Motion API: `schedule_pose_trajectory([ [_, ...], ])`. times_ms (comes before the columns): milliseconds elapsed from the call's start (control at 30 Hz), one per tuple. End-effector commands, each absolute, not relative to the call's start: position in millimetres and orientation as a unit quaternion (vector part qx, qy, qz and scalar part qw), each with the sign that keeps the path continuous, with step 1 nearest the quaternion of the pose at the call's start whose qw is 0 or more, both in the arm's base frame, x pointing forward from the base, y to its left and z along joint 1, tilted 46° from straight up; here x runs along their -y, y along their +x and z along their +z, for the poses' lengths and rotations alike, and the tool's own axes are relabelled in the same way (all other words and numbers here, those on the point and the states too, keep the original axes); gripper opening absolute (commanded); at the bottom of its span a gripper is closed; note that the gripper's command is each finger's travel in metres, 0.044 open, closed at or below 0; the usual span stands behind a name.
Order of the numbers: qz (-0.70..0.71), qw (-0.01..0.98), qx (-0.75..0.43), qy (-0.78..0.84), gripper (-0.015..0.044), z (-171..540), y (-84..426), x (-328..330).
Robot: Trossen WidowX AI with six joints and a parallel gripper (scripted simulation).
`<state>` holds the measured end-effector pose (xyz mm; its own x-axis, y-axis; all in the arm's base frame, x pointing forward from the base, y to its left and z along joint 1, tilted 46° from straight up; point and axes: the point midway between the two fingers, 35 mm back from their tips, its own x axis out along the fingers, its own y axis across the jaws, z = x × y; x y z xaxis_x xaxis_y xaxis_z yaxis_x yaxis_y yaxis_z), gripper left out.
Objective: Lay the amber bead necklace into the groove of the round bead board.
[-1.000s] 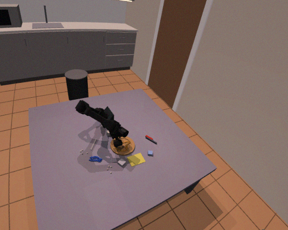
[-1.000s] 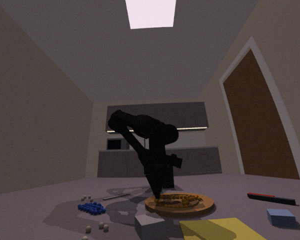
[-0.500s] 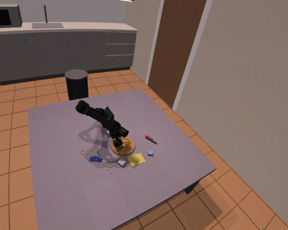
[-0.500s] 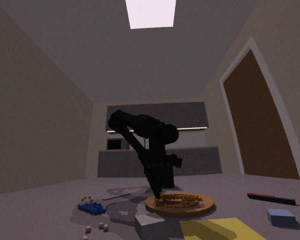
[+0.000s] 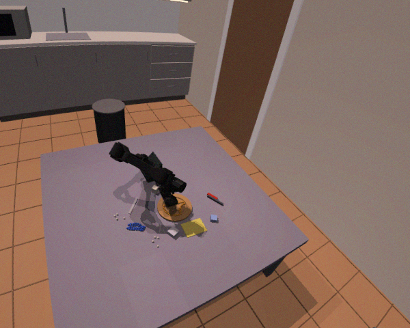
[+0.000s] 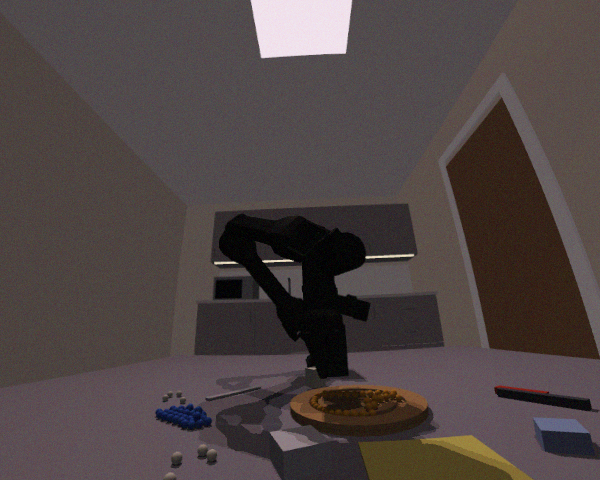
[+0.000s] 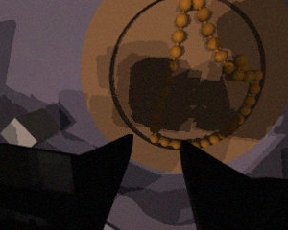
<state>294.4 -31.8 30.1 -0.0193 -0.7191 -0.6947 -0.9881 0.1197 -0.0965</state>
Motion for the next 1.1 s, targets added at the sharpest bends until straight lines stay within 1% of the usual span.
schedule_pose_trajectory([
  [0,0.216,0.311,-0.680,-0.628,0.0120,30.6,294.5,30.9],
  [867,0.220,0.305,-0.681,-0.628,0.0120,8.2,292.0,53.6],
  [1000,0.218,0.309,-0.681,-0.627,0.0015,9.9,293.3,51.8],
  [1033,0.218,0.309,-0.681,-0.627,0.0000,9.9,293.3,51.8],
  [1067,0.218,0.309,-0.681,-0.627,0.0000,9.9,293.3,51.8],
])
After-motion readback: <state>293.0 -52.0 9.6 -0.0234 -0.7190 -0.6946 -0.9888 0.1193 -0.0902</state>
